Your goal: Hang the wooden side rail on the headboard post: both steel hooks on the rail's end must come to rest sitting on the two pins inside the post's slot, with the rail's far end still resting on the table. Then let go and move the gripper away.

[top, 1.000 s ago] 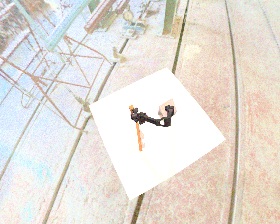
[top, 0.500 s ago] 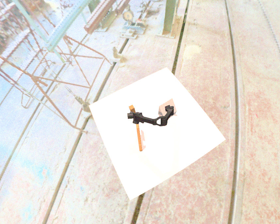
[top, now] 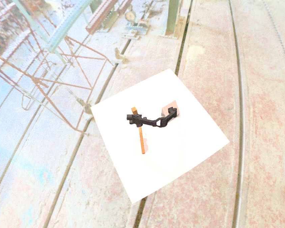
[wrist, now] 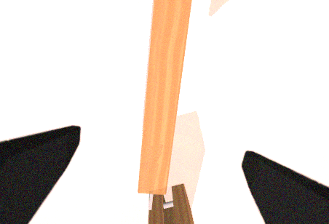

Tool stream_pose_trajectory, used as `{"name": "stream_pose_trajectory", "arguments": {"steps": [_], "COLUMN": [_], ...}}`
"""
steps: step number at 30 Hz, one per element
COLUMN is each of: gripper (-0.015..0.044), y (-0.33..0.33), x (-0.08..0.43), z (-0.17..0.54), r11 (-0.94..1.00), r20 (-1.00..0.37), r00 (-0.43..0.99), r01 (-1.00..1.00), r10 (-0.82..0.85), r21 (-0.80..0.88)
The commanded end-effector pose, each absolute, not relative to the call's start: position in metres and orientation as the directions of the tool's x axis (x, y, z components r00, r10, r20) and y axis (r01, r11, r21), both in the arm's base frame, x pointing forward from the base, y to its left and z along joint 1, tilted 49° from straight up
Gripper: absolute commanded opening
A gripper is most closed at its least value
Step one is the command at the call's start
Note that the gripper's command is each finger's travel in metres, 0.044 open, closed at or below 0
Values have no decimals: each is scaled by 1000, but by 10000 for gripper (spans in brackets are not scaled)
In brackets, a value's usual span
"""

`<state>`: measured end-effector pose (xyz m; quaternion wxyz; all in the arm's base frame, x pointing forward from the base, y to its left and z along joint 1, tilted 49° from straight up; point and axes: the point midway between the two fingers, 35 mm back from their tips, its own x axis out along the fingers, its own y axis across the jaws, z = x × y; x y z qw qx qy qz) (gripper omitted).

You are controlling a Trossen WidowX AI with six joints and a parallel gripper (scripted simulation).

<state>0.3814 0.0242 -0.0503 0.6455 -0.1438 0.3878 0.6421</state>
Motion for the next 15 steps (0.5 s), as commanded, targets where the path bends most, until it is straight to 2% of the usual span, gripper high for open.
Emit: {"name": "stream_pose_trajectory", "arguments": {"steps": [1, 15], "gripper": [440, 440], "y": [26, 52], "x": [383, 378], "z": [-48, -71], "r11": [80, 80], "r20": [-666, -665], "r00": [-133, -133], "r01": [-957, -957], "r10": [734, 735], "r21": [280, 280]}}
